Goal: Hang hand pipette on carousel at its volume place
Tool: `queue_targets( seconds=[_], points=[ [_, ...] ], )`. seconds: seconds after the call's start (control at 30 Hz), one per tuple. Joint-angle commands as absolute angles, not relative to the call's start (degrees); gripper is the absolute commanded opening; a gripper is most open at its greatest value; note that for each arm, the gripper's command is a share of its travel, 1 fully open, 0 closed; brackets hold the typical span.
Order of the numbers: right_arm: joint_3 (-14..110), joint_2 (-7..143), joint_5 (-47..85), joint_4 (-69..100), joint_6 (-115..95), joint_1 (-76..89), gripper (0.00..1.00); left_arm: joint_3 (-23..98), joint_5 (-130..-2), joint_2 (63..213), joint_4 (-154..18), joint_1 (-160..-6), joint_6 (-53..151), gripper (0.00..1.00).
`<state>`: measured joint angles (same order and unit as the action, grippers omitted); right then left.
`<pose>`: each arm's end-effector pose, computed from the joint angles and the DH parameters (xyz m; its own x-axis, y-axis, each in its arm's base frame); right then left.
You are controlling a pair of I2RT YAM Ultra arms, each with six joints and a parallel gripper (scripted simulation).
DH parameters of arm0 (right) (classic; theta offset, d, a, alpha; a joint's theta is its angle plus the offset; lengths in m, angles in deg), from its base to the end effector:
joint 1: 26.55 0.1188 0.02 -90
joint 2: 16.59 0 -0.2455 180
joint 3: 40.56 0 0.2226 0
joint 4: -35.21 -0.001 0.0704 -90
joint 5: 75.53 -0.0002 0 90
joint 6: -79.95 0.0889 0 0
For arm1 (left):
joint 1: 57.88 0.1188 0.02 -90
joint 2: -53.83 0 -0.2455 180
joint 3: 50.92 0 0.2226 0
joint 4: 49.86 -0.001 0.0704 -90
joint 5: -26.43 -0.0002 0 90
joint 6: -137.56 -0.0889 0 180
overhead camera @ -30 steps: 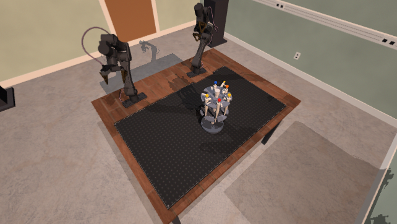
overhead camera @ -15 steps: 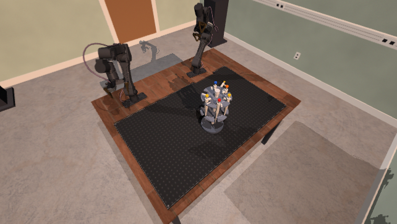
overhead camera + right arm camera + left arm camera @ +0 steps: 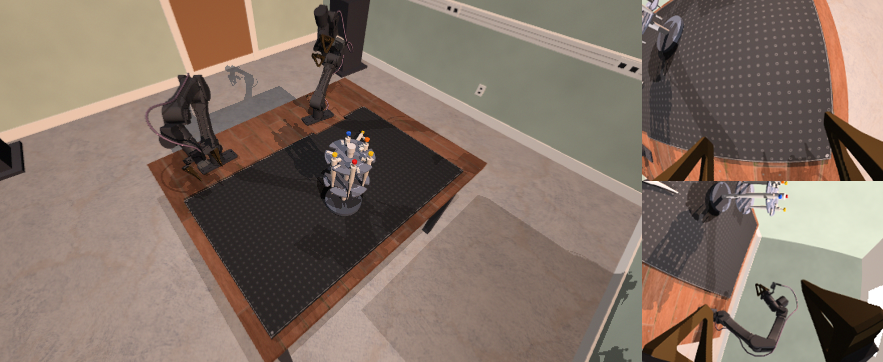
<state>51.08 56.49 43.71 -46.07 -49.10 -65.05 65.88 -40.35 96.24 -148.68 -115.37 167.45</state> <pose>0.2055 -0.1067 0.2929 -0.7720 -0.0883 -0.6295 -0.1524 0.9871 0.0484 0.0503 -0.0119 0.4357 -0.3939 -0.8645 0.3123 -0.4828 -0.0946 -0.8706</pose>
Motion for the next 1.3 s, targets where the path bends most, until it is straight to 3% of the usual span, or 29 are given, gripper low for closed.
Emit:
queue_targets(
  seconds=[0.0, 0.4, 0.8, 1.27],
  points=[
    [52.4, 58.6, 50.6, -42.2, -58.3, -67.0, 1.0, 65.0, -39.5, 95.5, -148.6, -116.1, 167.6, 1.0],
    [51.9, 58.9, 51.6, -43.6, -59.1, -66.7, 1.0, 64.6, -40.5, 96.0, -148.2, -116.5, 167.6, 1.0],
    [51.9, 58.9, 51.6, -43.6, -59.1, -66.8, 1.0, 67.2, -32.8, 100.6, -152.0, -131.3, 165.8, 1.0],
    [51.9, 58.9, 51.6, -43.6, -59.1, -66.8, 1.0, 64.8, -31.1, 103.2, -155.5, -135.2, 142.9, 1.0]
  ],
)
